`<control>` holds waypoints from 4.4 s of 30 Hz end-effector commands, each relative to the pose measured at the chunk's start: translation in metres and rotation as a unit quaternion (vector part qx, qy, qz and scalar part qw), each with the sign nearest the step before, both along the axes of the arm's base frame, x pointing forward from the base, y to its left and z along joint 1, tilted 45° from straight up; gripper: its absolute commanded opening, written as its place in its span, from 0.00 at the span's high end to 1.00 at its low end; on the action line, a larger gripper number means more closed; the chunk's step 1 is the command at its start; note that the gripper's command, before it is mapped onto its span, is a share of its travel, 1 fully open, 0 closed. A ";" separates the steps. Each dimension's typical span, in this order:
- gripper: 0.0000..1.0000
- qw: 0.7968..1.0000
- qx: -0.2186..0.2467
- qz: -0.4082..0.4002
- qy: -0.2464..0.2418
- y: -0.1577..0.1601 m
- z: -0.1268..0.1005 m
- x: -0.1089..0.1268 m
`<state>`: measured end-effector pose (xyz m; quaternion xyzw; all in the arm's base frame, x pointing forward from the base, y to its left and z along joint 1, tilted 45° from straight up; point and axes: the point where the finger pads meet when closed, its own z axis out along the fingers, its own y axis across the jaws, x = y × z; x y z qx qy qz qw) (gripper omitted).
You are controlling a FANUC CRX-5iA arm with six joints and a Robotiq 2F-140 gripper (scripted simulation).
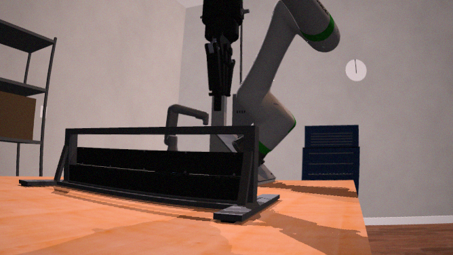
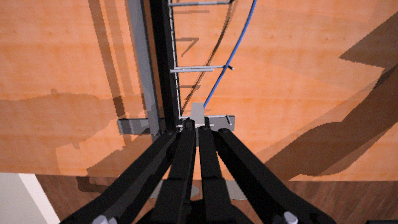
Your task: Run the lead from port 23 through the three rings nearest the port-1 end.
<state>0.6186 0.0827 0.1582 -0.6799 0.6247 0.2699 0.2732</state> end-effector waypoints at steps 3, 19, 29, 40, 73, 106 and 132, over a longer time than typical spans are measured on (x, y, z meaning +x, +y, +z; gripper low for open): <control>1.00 1.000 0.000 0.000 0.000 0.000 0.000 0.000; 1.00 1.000 0.000 0.000 0.000 0.000 0.000 0.000; 1.00 1.000 0.000 0.000 0.000 0.000 0.000 0.000; 1.00 1.000 0.000 0.000 0.000 0.000 0.000 0.000; 1.00 1.000 -0.002 0.006 -0.007 -0.132 -0.127 -0.069; 0.80 1.000 0.000 0.009 -0.009 -0.155 -0.152 -0.092; 0.80 1.000 0.000 0.008 -0.009 -0.146 -0.160 -0.092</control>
